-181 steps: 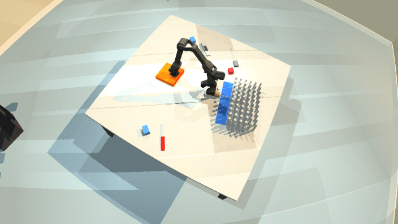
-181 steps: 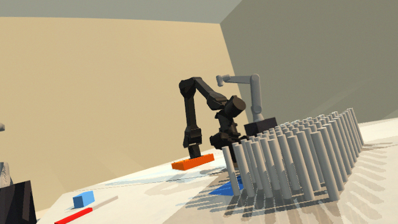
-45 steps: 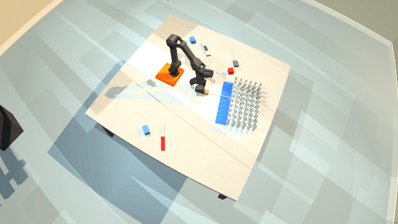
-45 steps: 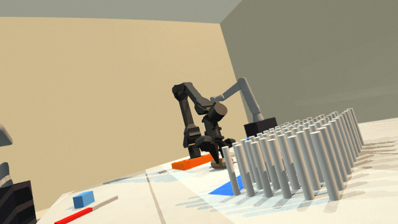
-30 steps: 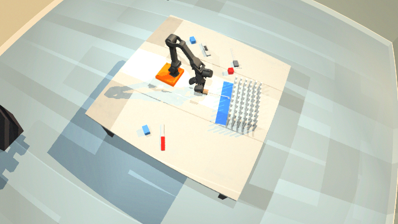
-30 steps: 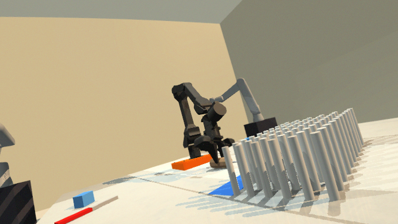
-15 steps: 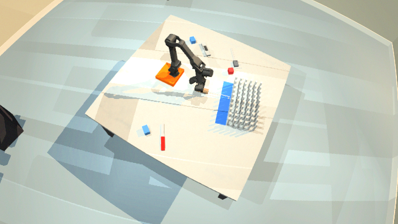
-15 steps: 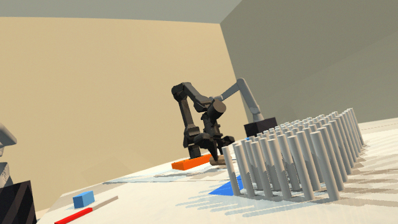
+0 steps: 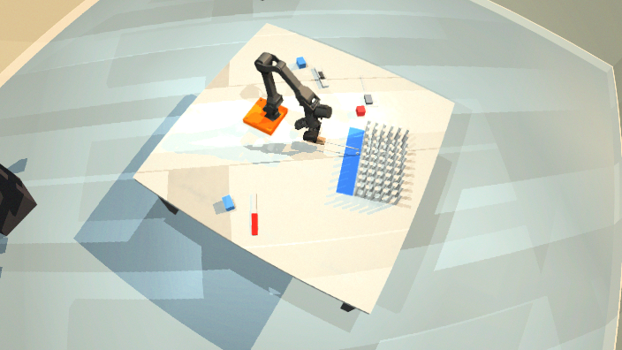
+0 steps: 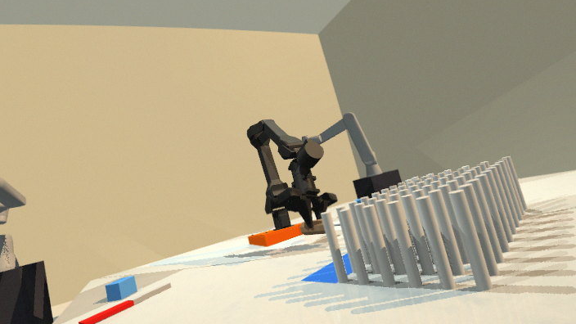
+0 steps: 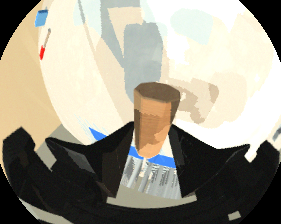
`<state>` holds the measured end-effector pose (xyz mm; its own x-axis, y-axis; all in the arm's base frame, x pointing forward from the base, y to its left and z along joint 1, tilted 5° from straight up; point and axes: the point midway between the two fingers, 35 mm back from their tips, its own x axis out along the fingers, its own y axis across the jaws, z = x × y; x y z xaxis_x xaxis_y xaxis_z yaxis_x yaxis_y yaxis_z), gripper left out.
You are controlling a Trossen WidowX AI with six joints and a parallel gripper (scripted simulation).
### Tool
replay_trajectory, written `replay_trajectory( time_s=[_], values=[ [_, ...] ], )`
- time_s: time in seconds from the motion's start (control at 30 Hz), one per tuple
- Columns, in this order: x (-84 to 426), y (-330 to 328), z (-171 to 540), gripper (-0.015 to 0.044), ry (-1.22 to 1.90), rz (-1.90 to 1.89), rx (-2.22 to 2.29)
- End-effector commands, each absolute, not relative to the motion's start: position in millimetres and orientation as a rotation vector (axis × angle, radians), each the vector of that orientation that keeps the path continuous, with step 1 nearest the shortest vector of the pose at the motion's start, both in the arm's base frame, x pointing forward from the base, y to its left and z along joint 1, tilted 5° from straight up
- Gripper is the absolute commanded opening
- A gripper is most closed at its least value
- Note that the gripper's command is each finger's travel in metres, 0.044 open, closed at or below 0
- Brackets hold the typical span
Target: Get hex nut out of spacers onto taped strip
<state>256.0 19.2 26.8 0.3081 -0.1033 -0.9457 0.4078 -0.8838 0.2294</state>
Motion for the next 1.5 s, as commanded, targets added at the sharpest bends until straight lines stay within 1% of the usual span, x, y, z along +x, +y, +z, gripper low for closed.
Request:
replay_trajectory(
  time_s=[0.0, 0.23, 0.4, 0.83, 1.33, 1.37, 1.4, 1.47],
  values=[
    [242.8, 13.5, 29.3, 0.0000, 0.273, -1.604, 2.152],
    [224.5, 5.8, 30.4, 0.0000, 0.274, -1.605, 2.150],
    [228.7, 6.1, 40.5, 0.0000, 0.273, -1.605, 2.151],
    [243.2, 6.6, 96.3, 0.0000, 0.274, -1.603, 2.151],
    [242.6, 5.1, 160.4, 0.0000, 0.274, -1.604, 2.151],
    [242.2, 5.0, 162.4, 0.0000, 0.274, -1.604, 2.151],
    [242.6, 4.3, 145.2, 0.0000, 0.272, -1.623, 2.137],
    [245.1, -0.3, 146.7, 0.0000, 0.274, -1.627, 2.131]
  ],
)
